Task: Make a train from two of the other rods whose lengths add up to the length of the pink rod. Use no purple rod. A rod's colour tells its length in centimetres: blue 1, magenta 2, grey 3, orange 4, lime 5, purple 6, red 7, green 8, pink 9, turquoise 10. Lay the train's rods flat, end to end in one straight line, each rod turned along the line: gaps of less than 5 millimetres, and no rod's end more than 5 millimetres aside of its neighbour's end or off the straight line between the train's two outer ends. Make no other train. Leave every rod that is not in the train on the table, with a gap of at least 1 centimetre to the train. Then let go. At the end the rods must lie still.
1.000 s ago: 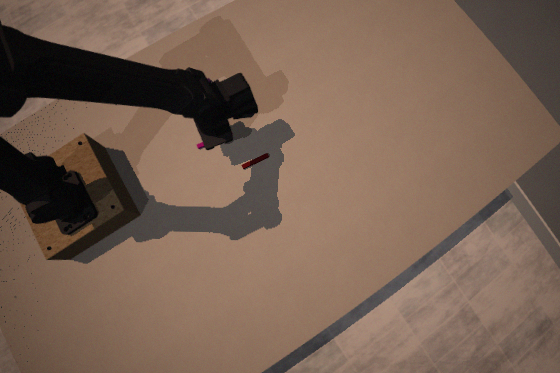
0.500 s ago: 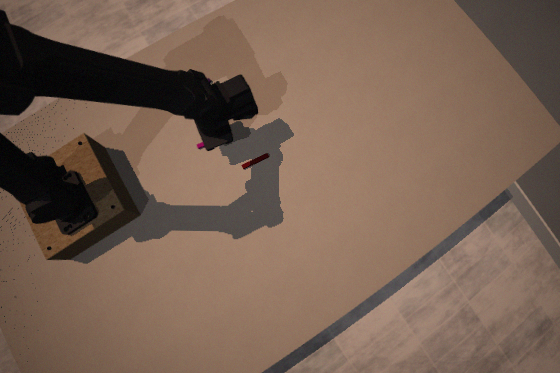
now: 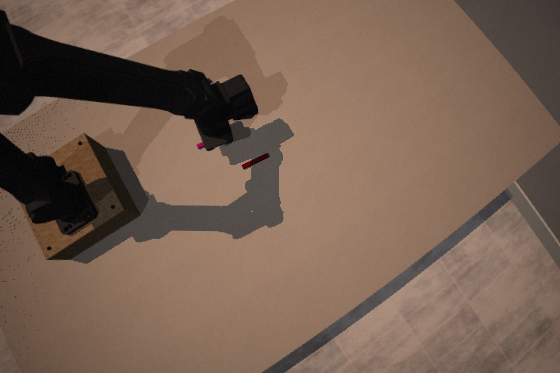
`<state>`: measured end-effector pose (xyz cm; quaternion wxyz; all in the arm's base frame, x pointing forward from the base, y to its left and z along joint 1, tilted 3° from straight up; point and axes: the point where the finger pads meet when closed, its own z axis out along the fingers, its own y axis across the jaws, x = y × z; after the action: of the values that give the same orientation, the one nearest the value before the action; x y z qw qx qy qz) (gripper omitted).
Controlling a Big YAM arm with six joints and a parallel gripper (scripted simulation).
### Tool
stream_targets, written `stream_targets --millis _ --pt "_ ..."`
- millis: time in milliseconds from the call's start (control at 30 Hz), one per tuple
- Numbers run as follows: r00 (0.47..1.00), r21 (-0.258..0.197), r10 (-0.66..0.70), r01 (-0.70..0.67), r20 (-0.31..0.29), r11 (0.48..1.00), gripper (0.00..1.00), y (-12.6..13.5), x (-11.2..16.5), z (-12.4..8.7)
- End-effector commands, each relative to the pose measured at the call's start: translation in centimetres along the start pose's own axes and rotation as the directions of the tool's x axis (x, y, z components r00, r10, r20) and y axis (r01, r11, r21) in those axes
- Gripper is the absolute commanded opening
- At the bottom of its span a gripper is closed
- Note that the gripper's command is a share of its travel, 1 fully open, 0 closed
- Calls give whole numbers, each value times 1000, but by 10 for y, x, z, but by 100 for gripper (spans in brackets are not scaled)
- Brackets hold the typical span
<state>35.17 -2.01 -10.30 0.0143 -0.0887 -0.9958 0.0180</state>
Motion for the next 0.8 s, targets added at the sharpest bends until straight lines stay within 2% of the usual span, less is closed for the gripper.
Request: stream_targets --millis 0,467,500,633,667,733,767 --pt "1000 0 -5 5 11 1000 5 -2 -7 2" --pt "1000 0 -5 5 11 1000 5 -2 -7 2" --pt "1000 0 -5 5 11 1000 9 -2 -7 2" --pt "1000 0 -4 4 11 1000 9 -2 -7 2" --pt "1000 0 -4 4 11 1000 13 -2 -7 2" --pt "1000 0 -4 4 11 1000 13 -2 -7 2" --pt "1000 0 -4 4 11 1000 17 -2 -7 2"
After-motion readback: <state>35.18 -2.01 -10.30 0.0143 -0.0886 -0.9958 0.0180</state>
